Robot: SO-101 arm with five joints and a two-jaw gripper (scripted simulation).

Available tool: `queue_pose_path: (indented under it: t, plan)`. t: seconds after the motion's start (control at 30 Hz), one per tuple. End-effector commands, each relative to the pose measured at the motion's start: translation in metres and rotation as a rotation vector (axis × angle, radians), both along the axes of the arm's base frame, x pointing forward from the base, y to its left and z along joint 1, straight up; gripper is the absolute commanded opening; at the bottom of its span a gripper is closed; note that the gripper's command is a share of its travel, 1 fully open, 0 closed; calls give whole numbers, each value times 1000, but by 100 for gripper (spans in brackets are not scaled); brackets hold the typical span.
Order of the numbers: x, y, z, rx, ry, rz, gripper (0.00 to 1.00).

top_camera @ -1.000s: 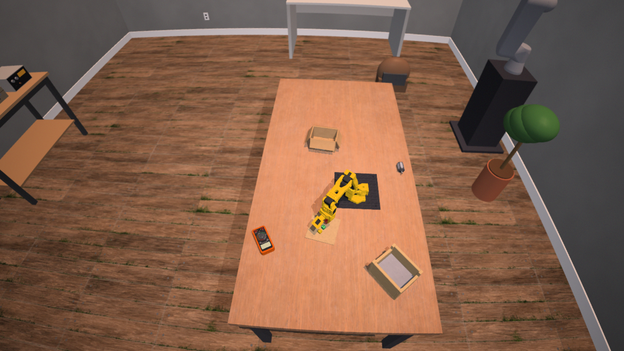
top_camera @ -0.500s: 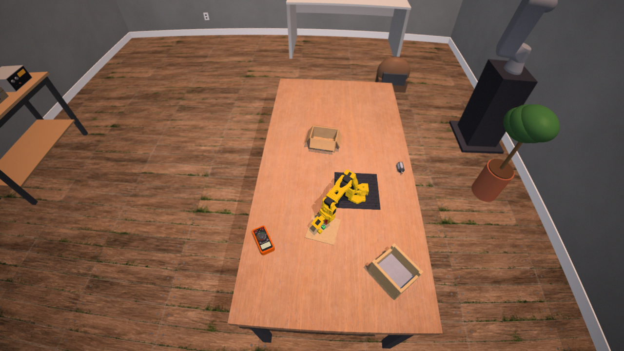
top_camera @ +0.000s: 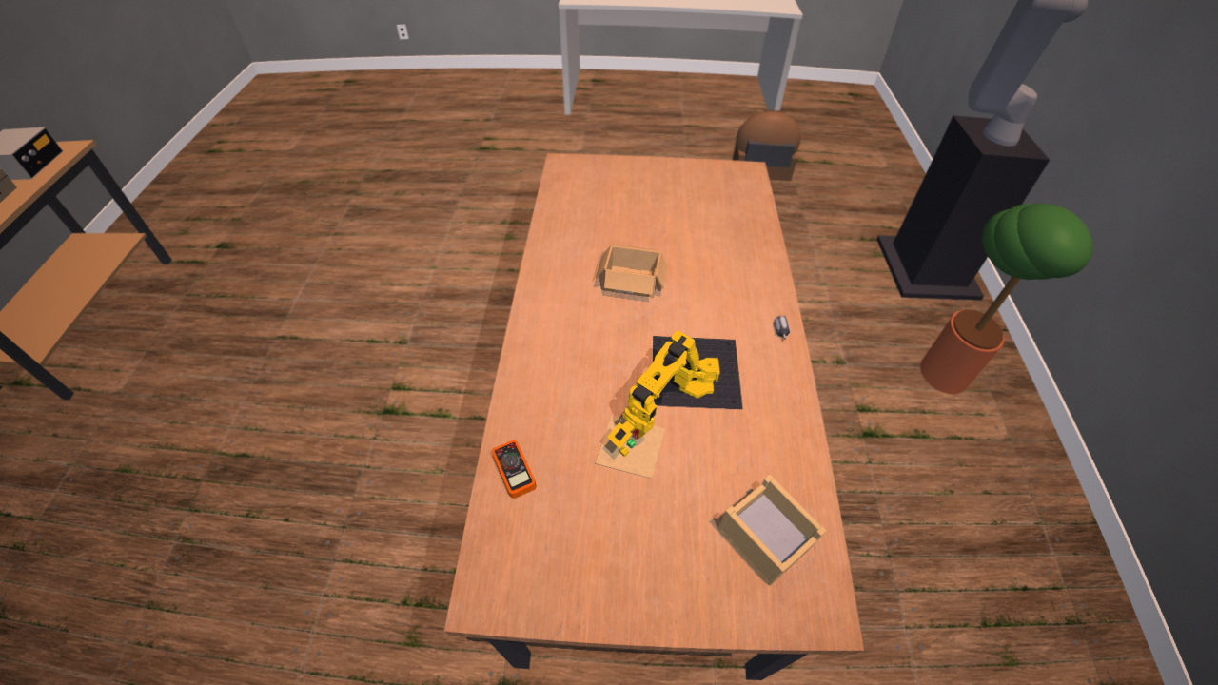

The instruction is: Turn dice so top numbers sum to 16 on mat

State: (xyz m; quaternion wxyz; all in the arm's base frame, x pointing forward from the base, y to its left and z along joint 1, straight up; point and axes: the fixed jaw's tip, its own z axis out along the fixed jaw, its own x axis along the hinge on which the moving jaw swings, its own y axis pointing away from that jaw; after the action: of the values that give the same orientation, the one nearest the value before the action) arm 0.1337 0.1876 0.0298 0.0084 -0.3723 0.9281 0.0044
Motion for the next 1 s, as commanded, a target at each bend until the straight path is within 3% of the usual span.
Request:
queue_pose_path:
  t: [0.0,0.97]
  plan:
    - [-3,-1,-5,-16,14,0,0]
    - [-3,-2,-17,-16,14,0,0]
